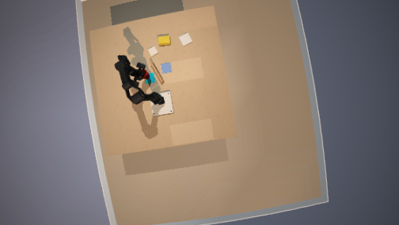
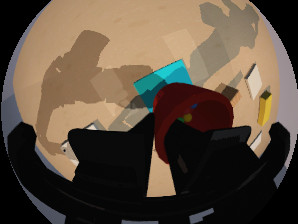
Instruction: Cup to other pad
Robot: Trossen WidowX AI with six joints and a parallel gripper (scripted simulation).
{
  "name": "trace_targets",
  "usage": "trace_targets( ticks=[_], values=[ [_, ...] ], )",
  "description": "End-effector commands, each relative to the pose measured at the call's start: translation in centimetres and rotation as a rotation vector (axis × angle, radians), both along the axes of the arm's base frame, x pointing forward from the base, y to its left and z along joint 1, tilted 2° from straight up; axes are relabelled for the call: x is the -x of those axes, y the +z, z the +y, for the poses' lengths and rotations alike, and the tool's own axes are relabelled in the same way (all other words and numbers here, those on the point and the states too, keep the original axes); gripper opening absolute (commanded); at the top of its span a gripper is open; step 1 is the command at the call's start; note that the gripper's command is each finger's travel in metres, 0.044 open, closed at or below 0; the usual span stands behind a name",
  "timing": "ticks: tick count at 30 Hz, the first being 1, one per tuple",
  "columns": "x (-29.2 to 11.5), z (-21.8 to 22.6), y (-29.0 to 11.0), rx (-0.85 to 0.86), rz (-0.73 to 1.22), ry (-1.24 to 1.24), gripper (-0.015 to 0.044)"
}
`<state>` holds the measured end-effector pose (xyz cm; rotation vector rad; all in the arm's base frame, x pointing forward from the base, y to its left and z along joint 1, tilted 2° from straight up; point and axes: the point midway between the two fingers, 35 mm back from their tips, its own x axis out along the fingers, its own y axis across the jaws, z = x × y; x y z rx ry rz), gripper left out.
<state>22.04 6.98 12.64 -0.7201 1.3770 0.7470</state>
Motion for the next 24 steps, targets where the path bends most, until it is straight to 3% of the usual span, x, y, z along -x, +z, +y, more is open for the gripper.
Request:
trace_targets(
  ticks=[1,24],
  values=[
    [0.0,0.0,-0.6,0.005,0.0,-0.006,0.0],
    [-0.1,0.2,-3.3,0.005,0.0,-0.006,0.0]
  ],
)
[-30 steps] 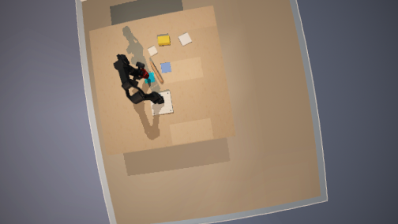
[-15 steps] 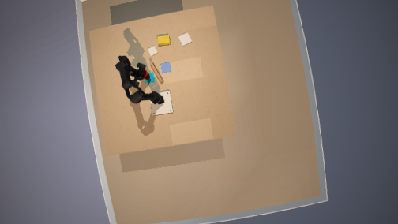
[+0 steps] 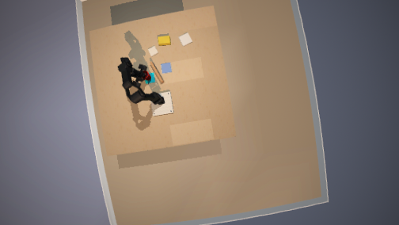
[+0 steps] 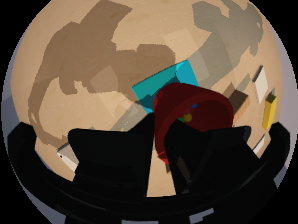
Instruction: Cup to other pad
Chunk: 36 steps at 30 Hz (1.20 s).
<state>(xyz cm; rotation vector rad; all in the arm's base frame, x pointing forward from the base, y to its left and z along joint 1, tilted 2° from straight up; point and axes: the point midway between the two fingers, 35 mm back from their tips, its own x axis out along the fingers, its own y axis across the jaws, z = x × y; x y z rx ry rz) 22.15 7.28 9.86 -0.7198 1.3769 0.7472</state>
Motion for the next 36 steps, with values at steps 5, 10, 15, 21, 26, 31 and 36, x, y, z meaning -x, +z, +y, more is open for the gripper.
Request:
trace_targets(
  ticks=[5,10,15,21,26,31,36],
  values=[
    [0.0,0.0,-1.1,0.005,0.0,-0.006,0.0],
    [0.0,0.0,-1.7,0.005,0.0,-0.006,0.0],
    [0.1,0.1,-2.2,0.005,0.0,-0.006,0.0],
    [0.1,0.1,-1.9,0.0,0.002,0.0,0.0],
    [0.1,0.1,-1.9,0.0,0.002,0.0,0.0],
    [0.1,0.1,-1.9,0.0,0.002,0.0,0.0053],
    [0.1,0.1,-1.9,0.0,0.002,0.0,0.0128]
  ],
)
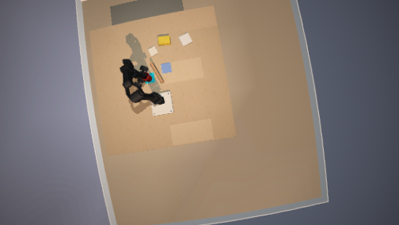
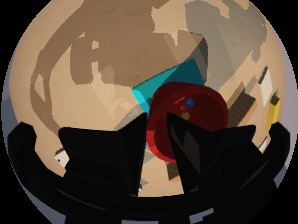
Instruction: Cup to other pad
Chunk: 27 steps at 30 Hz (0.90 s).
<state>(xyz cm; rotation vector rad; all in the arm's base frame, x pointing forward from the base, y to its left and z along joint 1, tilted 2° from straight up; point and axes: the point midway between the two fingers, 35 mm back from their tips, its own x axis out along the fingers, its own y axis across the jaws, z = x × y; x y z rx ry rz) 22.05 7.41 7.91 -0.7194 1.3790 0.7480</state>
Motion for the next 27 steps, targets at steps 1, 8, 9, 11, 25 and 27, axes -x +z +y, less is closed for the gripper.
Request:
trace_targets(
  ticks=[1,8,9,11,25,27],
  values=[
    [0.0,0.0,0.0,0.0,-0.001,0.0,0.0128],
    [0.0,0.0,0.2,0.0,-0.001,0.0,0.0128],
    [0.0,0.0,0.3,0.0,-0.001,0.0,0.0128],
    [0.0,0.0,0.6,0.001,-0.001,-0.001,0.0128],
    [0.0,0.0,2.3,0.002,-0.001,-0.003,0.0128],
    [0.0,-0.1,2.5,0.003,-0.002,-0.003,0.0128]
  ],
)
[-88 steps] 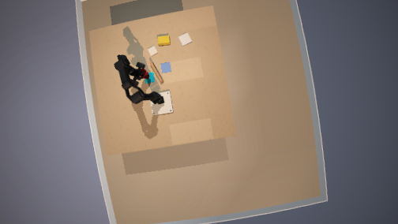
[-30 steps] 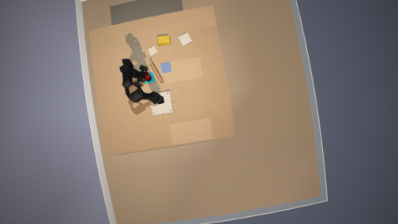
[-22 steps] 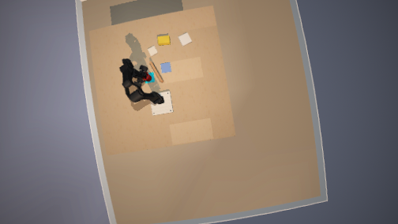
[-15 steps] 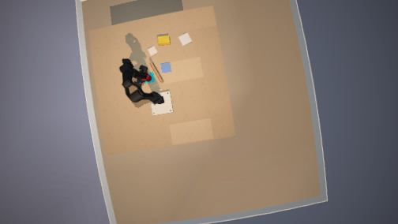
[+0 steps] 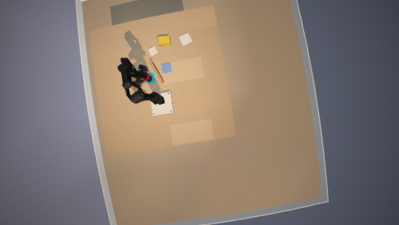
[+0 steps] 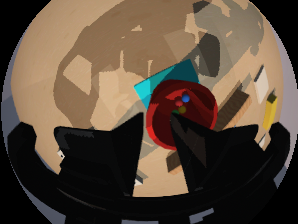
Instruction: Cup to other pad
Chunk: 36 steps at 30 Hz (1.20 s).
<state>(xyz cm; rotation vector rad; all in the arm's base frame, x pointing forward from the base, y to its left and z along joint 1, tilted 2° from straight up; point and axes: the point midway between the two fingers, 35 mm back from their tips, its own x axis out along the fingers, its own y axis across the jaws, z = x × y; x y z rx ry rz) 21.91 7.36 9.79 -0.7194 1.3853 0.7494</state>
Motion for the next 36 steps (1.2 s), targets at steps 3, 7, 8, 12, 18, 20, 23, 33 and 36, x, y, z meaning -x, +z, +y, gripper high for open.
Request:
trace_targets(
  ticks=[3,7,8,12,18,20,23,33,36],
  values=[
    [-0.1,0.0,1.0,0.001,-0.008,-0.004,0.0128],
    [0.0,0.0,1.5,0.001,-0.008,-0.004,0.0128],
    [0.0,0.0,1.6,0.001,-0.008,-0.004,0.0128],
    [0.0,0.0,2.0,0.002,-0.008,-0.005,0.0128],
    [0.2,0.0,2.8,0.003,-0.008,-0.006,0.0128],
    [0.3,0.0,3.0,0.003,-0.008,-0.006,0.0128],
    [0.4,0.0,2.6,0.0,0.0,0.0,0.0154],
    [0.3,0.0,2.9,0.0,0.0,0.0,0.0416],
    [0.3,0.0,3.6,0.0,-0.001,-0.001,0.044]
  ],
)
